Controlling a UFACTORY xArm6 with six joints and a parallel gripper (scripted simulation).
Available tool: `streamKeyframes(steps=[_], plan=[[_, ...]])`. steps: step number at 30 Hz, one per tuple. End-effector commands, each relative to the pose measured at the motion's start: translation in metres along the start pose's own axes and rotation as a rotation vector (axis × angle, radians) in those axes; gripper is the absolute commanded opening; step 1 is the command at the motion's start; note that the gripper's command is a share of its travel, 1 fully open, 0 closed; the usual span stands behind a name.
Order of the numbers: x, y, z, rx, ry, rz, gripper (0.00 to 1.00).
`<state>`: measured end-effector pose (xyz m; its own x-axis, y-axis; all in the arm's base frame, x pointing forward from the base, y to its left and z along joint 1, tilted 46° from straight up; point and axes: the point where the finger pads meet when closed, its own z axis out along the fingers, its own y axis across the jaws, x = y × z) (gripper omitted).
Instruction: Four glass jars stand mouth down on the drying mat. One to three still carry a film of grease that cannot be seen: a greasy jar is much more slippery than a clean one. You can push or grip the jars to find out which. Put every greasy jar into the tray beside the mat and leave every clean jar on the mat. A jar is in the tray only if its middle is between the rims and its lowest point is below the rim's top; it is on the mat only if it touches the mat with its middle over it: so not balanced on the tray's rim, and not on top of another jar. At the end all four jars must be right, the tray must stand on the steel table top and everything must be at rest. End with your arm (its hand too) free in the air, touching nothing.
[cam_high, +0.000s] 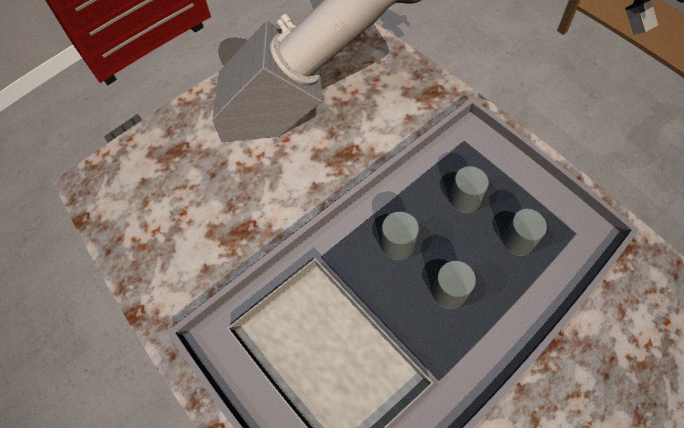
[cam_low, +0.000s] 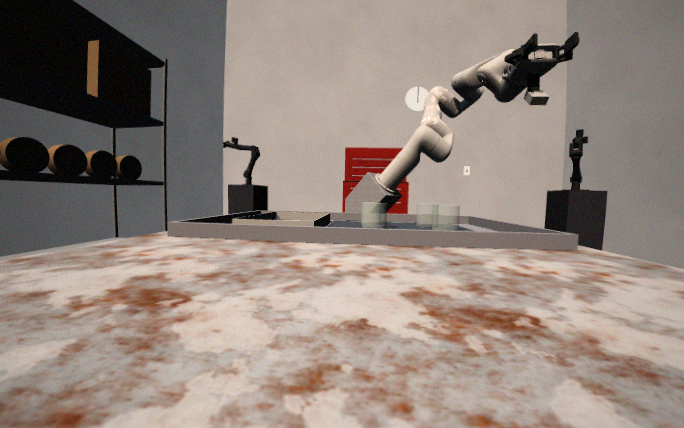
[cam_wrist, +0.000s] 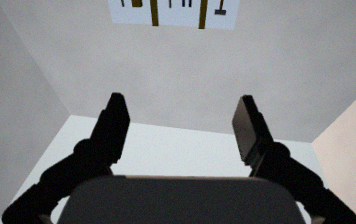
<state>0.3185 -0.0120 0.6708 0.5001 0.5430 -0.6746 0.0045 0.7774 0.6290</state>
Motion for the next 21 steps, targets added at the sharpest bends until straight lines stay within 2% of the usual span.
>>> streamKeyframes(steps=[1,11,13,14,21], plan=[[0.034,-0.022,-0.001,0.036,-0.279,0.007,1.00],[0.093,-0.052,-0.003,0.045,-0.389,-0.002,1.00],[0.093,-0.052,-0.003,0.045,-0.389,-0.002,1.00],[0.099,-0.055,-0.003,0.052,-0.434,-0.004,1.00],[0.140,-0.076,-0.005,0.099,-0.540,-0.011,1.00]])
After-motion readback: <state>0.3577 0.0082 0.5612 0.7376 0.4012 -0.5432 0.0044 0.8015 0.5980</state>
